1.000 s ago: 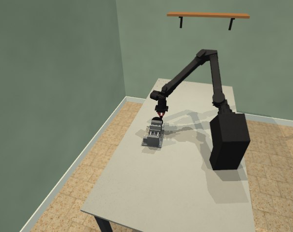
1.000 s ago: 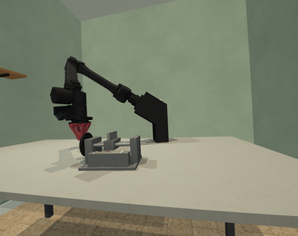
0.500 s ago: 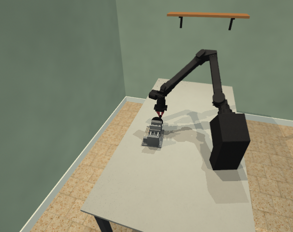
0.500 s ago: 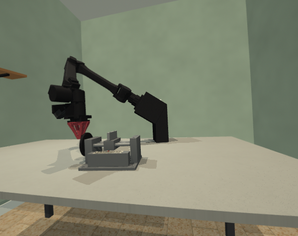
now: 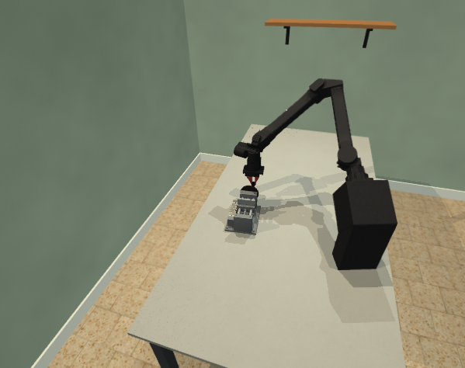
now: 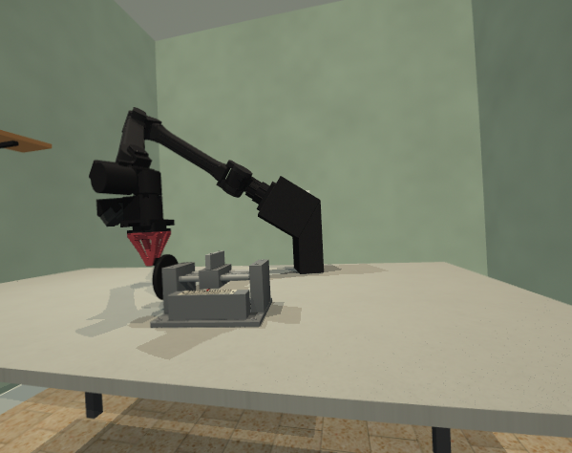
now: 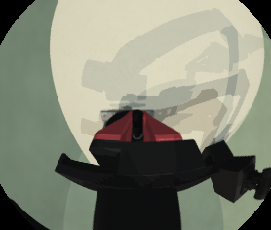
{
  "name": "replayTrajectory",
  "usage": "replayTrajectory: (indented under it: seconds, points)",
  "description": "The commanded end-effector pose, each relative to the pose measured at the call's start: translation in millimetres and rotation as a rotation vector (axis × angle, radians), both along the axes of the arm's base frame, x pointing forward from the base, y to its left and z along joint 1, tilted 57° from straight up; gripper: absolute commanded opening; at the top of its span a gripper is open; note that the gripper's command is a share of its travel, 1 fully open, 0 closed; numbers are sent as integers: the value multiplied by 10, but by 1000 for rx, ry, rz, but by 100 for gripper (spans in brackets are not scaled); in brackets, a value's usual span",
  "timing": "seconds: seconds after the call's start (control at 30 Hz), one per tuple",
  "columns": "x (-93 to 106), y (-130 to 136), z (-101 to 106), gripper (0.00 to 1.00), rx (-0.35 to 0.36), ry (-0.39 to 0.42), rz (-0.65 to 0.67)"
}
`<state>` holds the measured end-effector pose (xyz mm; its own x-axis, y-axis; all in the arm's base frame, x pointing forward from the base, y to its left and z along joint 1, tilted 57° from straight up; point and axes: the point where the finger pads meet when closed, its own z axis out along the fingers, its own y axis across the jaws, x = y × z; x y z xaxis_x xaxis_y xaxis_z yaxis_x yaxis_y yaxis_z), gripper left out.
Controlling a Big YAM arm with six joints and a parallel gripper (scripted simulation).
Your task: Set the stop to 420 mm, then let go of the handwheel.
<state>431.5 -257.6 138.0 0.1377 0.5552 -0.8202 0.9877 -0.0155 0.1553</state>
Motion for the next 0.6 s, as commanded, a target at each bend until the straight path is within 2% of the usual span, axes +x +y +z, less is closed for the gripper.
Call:
replayTrajectory:
  seconds: [0.0, 0.57]
  points:
    - [239, 171, 163, 6, -9, -34, 39]
    - [336, 176, 136, 6, -5, -29, 43]
